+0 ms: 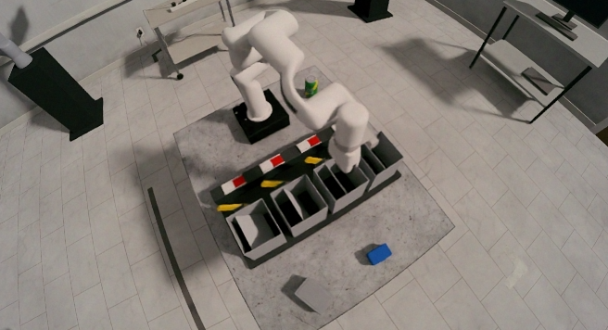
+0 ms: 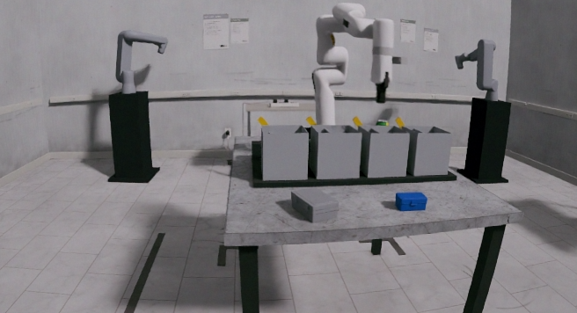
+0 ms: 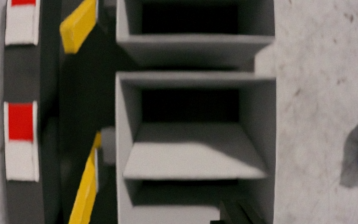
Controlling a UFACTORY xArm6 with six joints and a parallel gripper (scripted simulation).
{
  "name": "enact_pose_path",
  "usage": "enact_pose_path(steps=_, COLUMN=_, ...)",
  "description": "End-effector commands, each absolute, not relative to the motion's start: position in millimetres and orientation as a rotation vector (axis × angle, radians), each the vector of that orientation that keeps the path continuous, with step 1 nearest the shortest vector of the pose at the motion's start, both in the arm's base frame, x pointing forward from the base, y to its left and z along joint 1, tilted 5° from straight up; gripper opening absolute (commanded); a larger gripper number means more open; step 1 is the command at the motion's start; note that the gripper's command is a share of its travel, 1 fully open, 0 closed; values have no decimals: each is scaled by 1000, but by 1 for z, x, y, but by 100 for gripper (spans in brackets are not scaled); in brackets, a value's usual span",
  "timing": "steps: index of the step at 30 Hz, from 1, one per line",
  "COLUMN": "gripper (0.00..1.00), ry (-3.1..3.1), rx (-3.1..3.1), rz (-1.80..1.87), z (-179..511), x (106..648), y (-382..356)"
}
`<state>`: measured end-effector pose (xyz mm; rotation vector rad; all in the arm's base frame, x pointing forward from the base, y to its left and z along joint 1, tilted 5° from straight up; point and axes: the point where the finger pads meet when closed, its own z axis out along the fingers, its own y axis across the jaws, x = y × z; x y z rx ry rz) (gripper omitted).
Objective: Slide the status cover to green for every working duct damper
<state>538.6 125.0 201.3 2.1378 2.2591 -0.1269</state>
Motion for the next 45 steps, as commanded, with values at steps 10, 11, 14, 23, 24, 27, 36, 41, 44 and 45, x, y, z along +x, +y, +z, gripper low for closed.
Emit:
enact_pose_path(steps=10, gripper=0, ry=2260, rx=2131, rz=-112, z=207, x=529, y=57)
enact_pose_path(steps=11, gripper=0, ry=2260, rx=2132, rz=-112, z=206, x=529, y=57)
enact_pose_path(steps=14, gripper=0, ry=2260, rx=2132, rz=-112, z=206, x=529, y=57)
enact_pose_path(steps=23, gripper=0, ry=2261, rx=2132, rz=-113, z=202, x=529, y=57)
enact_pose_path(steps=24, gripper=0, ry=2261, rx=2132, rz=-113, z=201, x=530, y=57)
enact_pose_path(steps=27, gripper=0, ry=2261, rx=2132, rz=-113, z=200, x=530, y=57)
enact_pose_path(steps=36, gripper=0, ry=2261, rx=2132, rz=-113, z=197, x=530, y=57)
enact_pose_path(steps=41, gripper=0, ry=2261, rx=2132, rz=-113, z=197, x=530, y=57)
enact_pose_path(steps=44, gripper=0, ry=2261, rx=2132, rz=-113, z=198, x=518, y=56)
enact_pose_path(steps=45, gripper=0, ry=2261, rx=2132, rz=-113, z=198, x=509, y=55)
